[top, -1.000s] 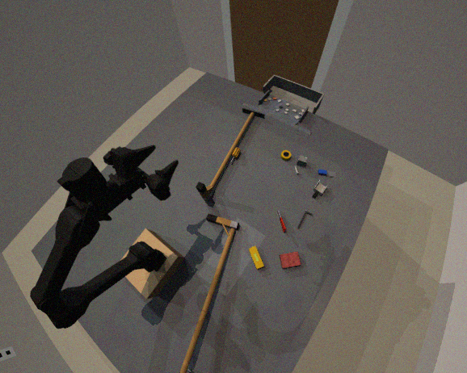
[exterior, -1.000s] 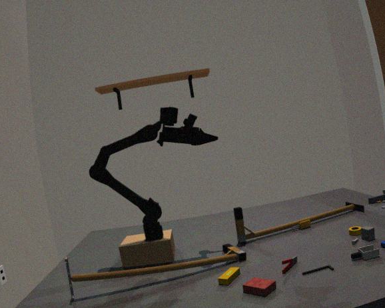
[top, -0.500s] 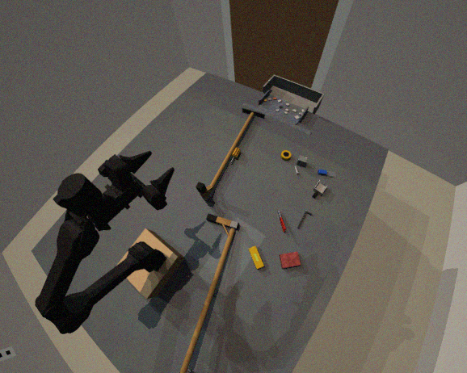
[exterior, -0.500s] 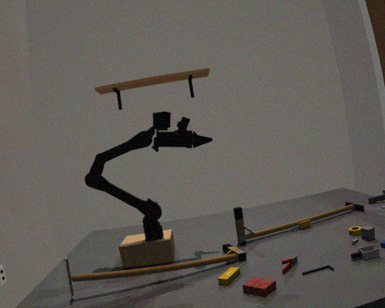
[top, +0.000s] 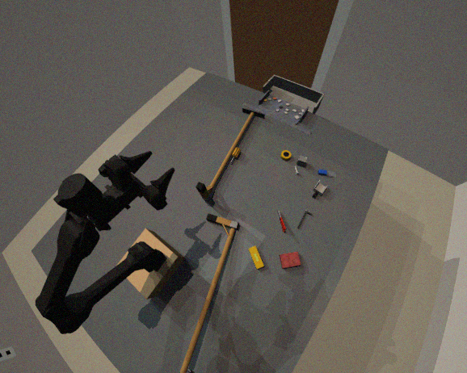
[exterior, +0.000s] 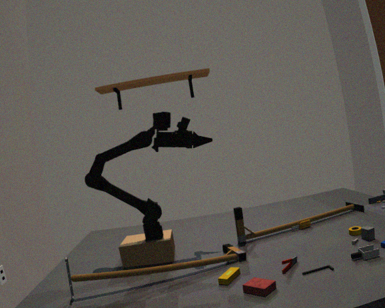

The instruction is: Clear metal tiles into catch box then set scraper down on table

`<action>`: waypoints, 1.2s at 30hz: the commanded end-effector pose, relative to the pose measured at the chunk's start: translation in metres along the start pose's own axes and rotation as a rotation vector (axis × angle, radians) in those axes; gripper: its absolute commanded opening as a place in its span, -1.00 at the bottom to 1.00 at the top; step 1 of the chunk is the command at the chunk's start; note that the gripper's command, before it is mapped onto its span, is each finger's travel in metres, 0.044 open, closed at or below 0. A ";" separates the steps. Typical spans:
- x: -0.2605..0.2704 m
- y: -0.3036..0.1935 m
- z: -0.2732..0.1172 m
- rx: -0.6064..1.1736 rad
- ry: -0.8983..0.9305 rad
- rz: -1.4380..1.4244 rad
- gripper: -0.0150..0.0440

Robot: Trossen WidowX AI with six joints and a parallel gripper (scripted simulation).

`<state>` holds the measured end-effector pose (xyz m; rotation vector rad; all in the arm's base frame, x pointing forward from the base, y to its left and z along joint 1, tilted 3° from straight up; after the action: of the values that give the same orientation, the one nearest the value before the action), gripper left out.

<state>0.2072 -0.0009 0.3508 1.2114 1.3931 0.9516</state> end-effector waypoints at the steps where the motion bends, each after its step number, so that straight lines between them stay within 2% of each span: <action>1: 0.000 0.000 0.000 0.000 -0.003 0.005 1.00; 14: 0.000 0.001 0.003 0.009 0.001 0.000 1.00; 36: 0.010 0.017 0.051 0.154 0.070 -0.097 1.00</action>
<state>0.2544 0.0076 0.3577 1.2241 1.5605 0.8537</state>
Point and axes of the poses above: the point midway between the two fingers, 35 mm back from their tips, its own z axis out along the fingers, its own x axis across the jaws, y = z × x, the point moved 4 cm from there along -z, back along the fingers, and after that the axes turned 14 degrees about -z, right-handed, at the moved point
